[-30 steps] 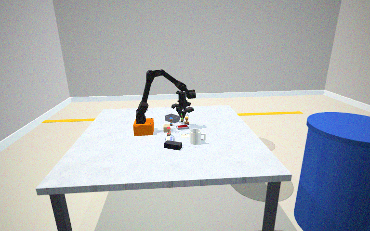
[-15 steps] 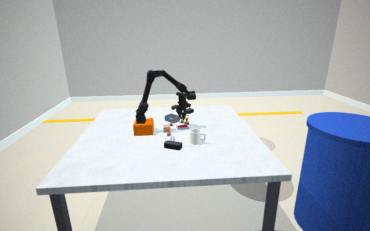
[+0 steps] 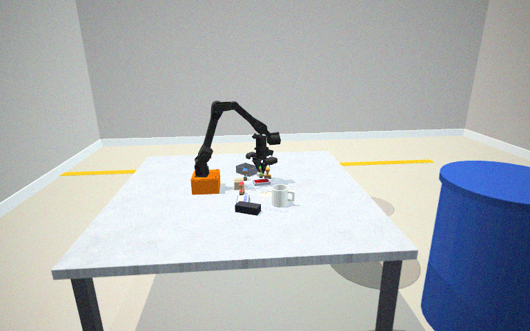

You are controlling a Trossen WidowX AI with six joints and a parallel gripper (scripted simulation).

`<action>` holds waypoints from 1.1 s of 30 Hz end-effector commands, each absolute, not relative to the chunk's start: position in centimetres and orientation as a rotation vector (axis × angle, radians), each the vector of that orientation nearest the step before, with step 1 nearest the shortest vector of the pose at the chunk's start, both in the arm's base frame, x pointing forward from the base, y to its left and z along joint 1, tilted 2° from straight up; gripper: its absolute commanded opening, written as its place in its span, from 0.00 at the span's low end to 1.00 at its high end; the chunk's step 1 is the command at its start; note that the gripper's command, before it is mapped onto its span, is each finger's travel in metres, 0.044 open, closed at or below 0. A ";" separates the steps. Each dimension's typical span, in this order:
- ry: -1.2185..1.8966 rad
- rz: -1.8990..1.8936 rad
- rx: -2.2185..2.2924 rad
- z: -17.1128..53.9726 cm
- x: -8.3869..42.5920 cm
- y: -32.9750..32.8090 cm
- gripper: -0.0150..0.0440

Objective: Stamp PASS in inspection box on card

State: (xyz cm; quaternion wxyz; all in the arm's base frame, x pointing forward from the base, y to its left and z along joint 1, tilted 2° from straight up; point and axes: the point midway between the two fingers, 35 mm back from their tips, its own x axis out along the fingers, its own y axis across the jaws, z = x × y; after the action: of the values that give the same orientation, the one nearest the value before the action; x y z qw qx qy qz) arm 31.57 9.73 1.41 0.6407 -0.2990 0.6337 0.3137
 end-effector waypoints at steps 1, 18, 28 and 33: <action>1.444 0.711 -0.685 1.1 31.6 9.7 0.25; 1.444 0.709 -0.685 0.0 31.6 9.7 0.25; 1.444 0.709 -0.684 -0.7 31.5 9.7 0.25; 1.443 0.708 -0.684 -1.0 31.5 9.7 0.25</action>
State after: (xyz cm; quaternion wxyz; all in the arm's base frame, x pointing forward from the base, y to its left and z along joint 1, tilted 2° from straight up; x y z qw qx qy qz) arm 31.49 9.75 -0.76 0.6411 -0.2996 0.6331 0.3137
